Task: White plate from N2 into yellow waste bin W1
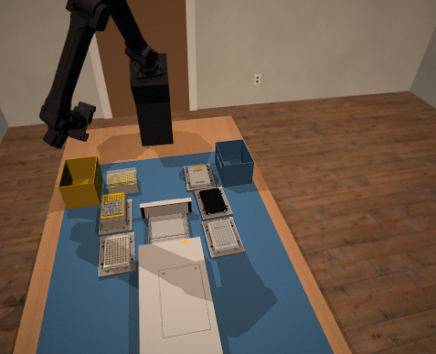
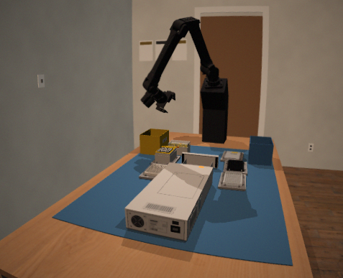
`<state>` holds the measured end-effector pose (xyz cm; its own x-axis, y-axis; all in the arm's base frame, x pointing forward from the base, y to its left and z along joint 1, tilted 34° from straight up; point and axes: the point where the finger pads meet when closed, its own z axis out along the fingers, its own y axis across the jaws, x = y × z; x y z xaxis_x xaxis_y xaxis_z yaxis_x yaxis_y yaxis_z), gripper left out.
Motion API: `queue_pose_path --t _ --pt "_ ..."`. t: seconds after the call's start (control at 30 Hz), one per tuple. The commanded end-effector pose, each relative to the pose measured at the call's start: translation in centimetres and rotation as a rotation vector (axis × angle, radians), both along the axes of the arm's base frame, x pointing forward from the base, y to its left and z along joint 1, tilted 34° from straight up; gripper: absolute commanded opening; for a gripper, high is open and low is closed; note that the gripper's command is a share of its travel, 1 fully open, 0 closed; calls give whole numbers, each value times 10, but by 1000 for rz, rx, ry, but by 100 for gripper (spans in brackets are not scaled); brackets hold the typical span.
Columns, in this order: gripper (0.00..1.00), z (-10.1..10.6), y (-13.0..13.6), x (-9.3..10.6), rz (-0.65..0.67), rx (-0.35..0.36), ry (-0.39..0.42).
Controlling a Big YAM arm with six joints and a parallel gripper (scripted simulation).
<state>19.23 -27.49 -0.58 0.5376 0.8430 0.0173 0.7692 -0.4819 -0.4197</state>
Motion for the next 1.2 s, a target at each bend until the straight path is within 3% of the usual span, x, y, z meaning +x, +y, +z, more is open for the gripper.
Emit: queue_pose_path --t 0.0,0.53,0.57,1.03,1.1,1.13,1.17 --pt "100 2 -1 0 -2 -4 -3" --pt "100 2 -1 0 -2 -4 -3" --pt "0 7 2 10 52 -24 -37" --pt "0 19 31 73 471 -92 -232" --pt "0 19 31 73 471 -92 -232" --pt "0 7 37 74 500 -66 -222" --pt "0 21 37 81 532 -101 -257"
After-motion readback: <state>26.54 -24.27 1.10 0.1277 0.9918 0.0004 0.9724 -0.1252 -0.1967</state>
